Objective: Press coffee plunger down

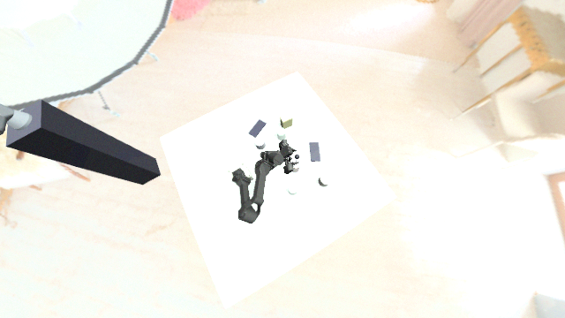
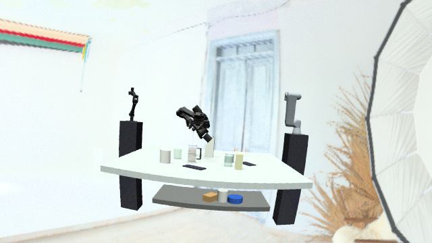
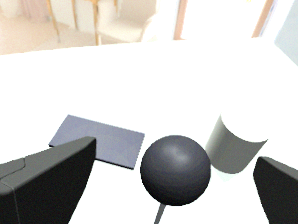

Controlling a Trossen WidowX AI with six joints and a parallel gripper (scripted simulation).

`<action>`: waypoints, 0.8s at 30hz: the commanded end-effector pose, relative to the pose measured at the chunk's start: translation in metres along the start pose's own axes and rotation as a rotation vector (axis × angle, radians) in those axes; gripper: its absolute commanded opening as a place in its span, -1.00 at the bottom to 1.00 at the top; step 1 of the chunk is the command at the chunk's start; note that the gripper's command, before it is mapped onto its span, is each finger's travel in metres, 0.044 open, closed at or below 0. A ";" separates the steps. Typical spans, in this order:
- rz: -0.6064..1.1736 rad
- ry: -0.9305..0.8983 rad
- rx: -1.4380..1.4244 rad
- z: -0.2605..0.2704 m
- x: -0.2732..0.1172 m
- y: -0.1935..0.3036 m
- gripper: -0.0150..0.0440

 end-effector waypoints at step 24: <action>-0.003 -0.005 -0.004 0.002 0.007 0.007 -0.09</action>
Point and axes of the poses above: the point midway between the two fingers, 35 mm back from their tips, its own x axis out along the fingers, its own z axis across the jaws, y = z × x, the point moved 6 cm from there along -x, back along the fingers, and after that the axes turned 3 degrees about x, right-handed, at the moved point
